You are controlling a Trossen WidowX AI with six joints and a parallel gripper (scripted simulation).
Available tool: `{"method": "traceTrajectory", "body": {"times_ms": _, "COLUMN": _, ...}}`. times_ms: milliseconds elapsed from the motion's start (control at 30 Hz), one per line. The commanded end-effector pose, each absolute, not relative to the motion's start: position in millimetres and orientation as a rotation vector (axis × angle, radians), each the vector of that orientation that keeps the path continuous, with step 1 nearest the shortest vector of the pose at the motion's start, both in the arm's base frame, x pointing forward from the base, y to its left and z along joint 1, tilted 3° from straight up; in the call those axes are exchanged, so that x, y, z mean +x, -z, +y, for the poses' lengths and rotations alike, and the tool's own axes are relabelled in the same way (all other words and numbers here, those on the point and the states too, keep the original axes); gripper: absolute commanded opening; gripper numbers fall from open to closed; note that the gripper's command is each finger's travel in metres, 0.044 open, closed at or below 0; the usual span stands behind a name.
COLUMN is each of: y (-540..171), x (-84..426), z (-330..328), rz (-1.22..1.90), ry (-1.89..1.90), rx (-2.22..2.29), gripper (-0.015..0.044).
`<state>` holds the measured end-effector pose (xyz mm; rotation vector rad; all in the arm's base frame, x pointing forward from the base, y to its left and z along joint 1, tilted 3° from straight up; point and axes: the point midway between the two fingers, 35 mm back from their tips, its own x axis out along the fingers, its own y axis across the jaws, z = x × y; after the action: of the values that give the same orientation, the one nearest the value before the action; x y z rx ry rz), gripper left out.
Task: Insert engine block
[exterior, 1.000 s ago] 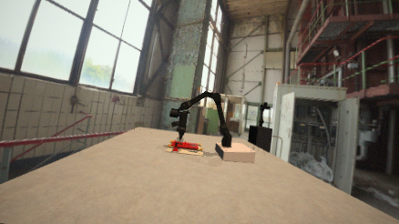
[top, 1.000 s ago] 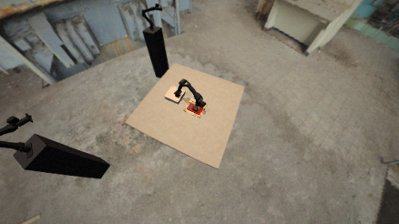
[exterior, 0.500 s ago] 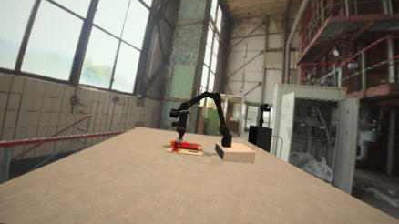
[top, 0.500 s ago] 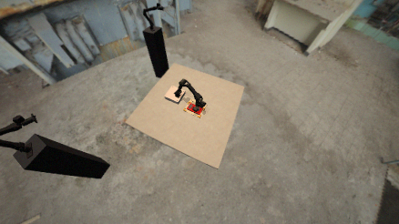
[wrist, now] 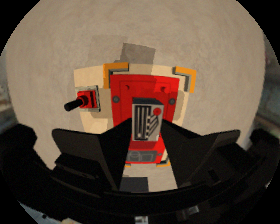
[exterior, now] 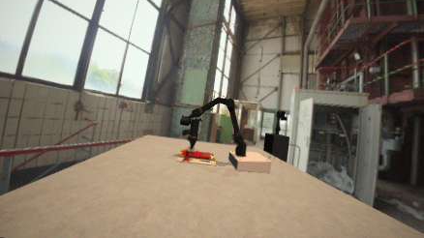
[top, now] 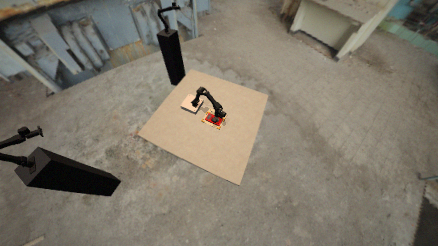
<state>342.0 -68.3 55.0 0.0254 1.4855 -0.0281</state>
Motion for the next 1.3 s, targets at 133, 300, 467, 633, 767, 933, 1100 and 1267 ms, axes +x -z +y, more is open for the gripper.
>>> {"method": "traceTrajectory", "body": {"times_ms": 133, "y": -53.4, "x": 342.3, "z": -67.7, "rz": 1.484, "ry": 0.027, "rx": 0.031, "gripper": 0.0159}}
{"method": "traceTrajectory", "body": {"times_ms": 300, "y": -52.7, "x": 342.4, "z": -67.7, "rz": 1.484, "ry": 0.030, "rx": 0.034, "gripper": 0.0159}}
{"method": "traceTrajectory", "body": {"times_ms": 467, "y": -51.9, "x": 342.4, "z": -67.7, "rz": 1.484, "ry": 0.030, "rx": 0.035, "gripper": 0.0159}}
{"method": "traceTrajectory", "body": {"times_ms": 633, "y": -51.2, "x": 342.5, "z": -67.7, "rz": 1.484, "ry": 0.030, "rx": 0.034, "gripper": 0.0159}}
{"method": "traceTrajectory", "body": {"times_ms": 767, "y": -50.6, "x": 342.6, "z": -67.7, "rz": 1.484, "ry": 0.029, "rx": 0.033, "gripper": 0.0159}}
{"method": "traceTrajectory", "body": {"times_ms": 933, "y": -49.8, "x": 342.6, "z": -67.7, "rz": 1.484, "ry": 0.028, "rx": 0.032, "gripper": 0.0159}}
{"method": "traceTrajectory", "body": {"times_ms": 1100, "y": -49.1, "x": 342.7, "z": -67.6, "rz": 1.484, "ry": 0.028, "rx": 0.032, "gripper": 0.0159}}
{"method": "traceTrajectory", "body": {"times_ms": 1267, "y": -48.3, "x": 342.7, "z": -67.6, "rz": 1.484, "ry": 0.027, "rx": 0.031, "gripper": 0.0159}}
